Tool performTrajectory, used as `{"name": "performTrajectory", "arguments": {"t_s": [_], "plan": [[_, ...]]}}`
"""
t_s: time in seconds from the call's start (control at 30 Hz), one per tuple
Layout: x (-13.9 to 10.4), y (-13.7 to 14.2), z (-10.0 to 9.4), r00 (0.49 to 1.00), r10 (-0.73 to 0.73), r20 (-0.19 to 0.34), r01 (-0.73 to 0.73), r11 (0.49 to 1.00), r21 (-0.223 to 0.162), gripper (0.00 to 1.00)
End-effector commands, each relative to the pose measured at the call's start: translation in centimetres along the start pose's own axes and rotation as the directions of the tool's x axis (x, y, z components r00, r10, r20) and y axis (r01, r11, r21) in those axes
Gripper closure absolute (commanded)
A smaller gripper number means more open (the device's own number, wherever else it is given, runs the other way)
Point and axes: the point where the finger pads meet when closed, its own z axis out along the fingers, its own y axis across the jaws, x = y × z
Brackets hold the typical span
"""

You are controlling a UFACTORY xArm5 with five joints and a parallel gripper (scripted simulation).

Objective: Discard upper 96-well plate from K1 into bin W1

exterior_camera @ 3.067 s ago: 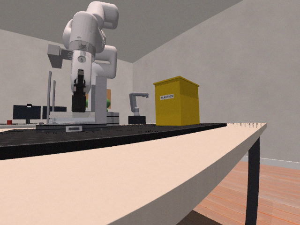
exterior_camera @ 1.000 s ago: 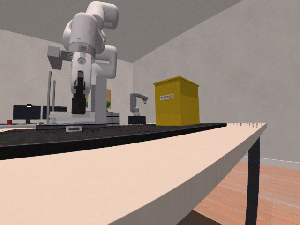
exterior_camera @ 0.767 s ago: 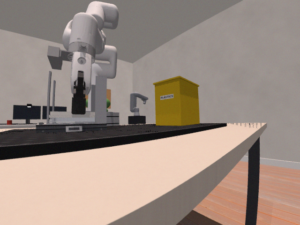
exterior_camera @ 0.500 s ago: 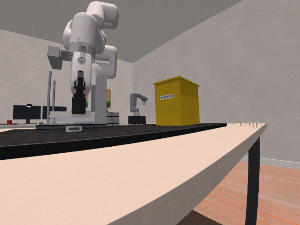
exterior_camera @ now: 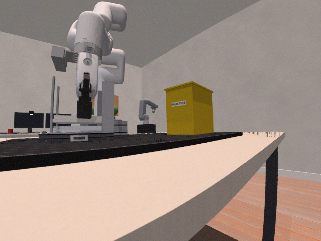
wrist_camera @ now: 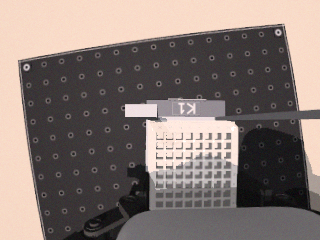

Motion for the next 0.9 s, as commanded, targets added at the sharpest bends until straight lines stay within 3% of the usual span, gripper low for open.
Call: {"name": "performTrajectory", "arguments": {"t_s": [0.0, 0.87], "plan": [[0.0, -0.1, -0.4, 1.0, 0.0, -0.001, 0.0, 1.0, 0.003, 1.0], [0.1, -0.1, -1.6, 1.0, 0.0, -0.001, 0.0, 1.0, 0.003, 1.0]]}}
